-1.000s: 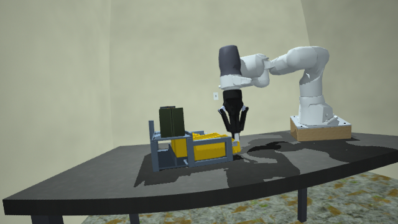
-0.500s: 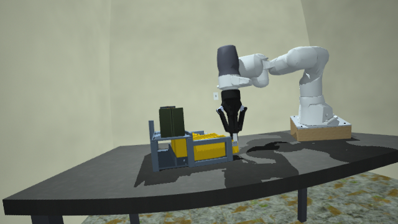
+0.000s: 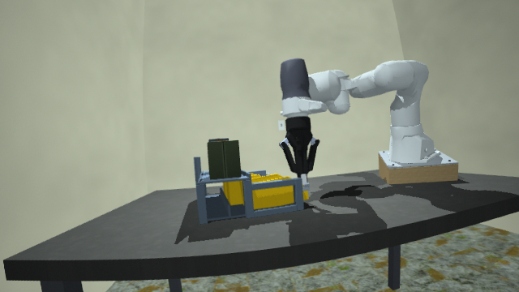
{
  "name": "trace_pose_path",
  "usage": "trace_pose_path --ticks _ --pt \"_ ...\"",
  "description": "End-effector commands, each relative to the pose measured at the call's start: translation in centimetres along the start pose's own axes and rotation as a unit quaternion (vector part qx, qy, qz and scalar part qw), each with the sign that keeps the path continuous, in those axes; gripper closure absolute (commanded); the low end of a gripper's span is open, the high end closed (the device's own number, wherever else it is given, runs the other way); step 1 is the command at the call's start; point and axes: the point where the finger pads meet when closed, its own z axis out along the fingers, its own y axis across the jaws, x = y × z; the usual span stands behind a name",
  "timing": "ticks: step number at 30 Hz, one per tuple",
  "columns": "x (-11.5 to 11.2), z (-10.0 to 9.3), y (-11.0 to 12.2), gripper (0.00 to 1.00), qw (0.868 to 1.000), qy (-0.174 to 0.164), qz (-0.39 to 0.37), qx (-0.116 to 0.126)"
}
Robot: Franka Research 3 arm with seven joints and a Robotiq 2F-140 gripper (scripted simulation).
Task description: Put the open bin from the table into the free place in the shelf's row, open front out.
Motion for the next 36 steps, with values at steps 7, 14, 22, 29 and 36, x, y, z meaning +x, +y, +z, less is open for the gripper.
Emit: trace_pose_path --ticks 7,14,22,29,36 --pt "0.1 -0.1 0.6 1.00 1.000 0.000 -0.004 0.000" --pt "0.1 -0.1 1.1 1.00 1.000 0.000 -0.004 0.000" --pt "0.1 -0.2 1.5 1.00 1.000 0.000 -0.004 0.000" --pt "0.1 -0.2 2.0 1.00 1.000 0.000 -0.004 0.000" --pt "0.1 -0.2 2.4 1.00 1.000 0.000 -0.004 0.000"
